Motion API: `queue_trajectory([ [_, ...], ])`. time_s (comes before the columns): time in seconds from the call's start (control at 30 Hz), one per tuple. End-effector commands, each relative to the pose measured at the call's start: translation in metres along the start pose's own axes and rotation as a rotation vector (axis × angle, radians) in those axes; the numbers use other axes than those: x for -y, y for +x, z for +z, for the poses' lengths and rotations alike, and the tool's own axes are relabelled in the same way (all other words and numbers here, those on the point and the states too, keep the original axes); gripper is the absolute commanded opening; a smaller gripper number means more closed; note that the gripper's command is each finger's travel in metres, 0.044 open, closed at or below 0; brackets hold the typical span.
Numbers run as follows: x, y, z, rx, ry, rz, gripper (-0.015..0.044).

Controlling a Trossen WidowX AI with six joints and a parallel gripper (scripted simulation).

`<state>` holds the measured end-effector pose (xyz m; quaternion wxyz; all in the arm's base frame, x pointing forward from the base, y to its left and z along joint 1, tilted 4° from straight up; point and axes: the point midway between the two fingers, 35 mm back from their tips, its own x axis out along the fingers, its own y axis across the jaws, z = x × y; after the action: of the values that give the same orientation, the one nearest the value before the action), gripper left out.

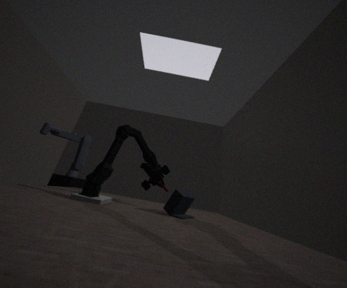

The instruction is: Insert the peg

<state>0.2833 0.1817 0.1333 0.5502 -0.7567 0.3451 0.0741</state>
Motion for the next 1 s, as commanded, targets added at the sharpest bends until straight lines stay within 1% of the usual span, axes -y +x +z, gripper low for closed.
queue_trajectory([
  [0.0, -0.001, 0.004, 0.001, -0.002, -0.012, -0.007, 0.0000],
  [0.97, 0.002, 0.028, 0.005, 0.007, -0.056, -0.052, 0.0000],
])
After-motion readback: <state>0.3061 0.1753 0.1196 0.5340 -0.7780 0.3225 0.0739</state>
